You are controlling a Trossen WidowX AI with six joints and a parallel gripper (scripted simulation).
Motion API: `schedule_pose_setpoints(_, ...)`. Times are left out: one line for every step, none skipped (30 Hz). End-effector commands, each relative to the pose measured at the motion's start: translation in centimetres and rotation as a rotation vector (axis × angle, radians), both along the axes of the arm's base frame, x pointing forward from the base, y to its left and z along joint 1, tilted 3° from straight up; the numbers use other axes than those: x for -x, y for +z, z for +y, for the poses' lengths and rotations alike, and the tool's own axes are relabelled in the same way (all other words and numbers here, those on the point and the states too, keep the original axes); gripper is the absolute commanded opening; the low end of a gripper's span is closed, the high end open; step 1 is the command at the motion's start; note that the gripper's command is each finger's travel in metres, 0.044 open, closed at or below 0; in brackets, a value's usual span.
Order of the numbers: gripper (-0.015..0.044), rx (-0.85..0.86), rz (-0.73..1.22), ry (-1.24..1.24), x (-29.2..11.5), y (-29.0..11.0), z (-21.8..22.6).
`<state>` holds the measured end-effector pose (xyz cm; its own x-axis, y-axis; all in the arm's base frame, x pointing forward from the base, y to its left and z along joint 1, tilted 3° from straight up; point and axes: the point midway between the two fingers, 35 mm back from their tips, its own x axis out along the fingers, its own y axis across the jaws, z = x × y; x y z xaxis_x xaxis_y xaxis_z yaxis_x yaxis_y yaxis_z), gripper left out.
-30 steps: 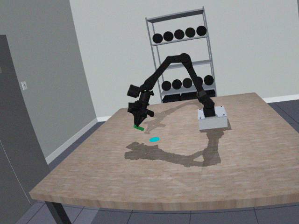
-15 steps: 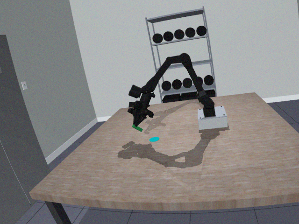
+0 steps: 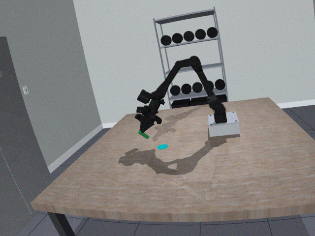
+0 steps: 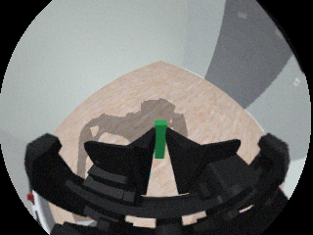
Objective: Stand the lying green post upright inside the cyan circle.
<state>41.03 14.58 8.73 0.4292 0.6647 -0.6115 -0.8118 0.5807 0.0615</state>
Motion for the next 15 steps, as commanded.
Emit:
schedule_pose_setpoints(0.0023,-0.028,-0.004,-0.002,0.06,-0.09,-0.09)
schedule_pose_setpoints(0.0023,-0.033,-0.007,-0.002,0.05,-0.08,-0.12)
schedule_pose_setpoints(0.0023,-0.038,-0.010,-0.002,0.04,-0.07,-0.14)
schedule_pose_setpoints(0.0023,-0.044,-0.013,-0.002,0.04,-0.06,-0.17)
schedule_pose_setpoints(0.0023,-0.049,-0.016,-0.002,0.03,-0.05,-0.19)
schedule_pose_setpoints(0.0023,-0.055,-0.019,-0.002,0.03,-0.04,-0.22)
schedule_pose_setpoints(0.0023,-0.060,-0.021,-0.002,0.03,-0.02,-0.24)
schedule_pose_setpoints(0.0023,-0.065,-0.024,-0.002,0.03,-0.01,-0.27)
schedule_pose_setpoints(0.0023,-0.071,-0.027,-0.002,0.03,0.00,-0.30)
schedule_pose_setpoints(0.0023,-0.076,-0.030,-0.002,0.03,0.01,-0.32)
schedule_pose_setpoints(0.0023,-0.081,-0.033,-0.002,0.03,0.03,-0.35)
schedule_pose_setpoints(0.0023,-0.087,-0.036,-0.001,0.03,0.04,-0.38)
schedule_pose_setpoints(0.0023,-0.092,-0.039,-0.001,0.04,0.05,-0.40)
schedule_pose_setpoints(0.0023,-0.097,-0.042,-0.001,0.05,0.07,-0.43)
schedule_pose_setpoints(0.0023,-0.102,-0.045,0.000,0.05,0.08,-0.46)
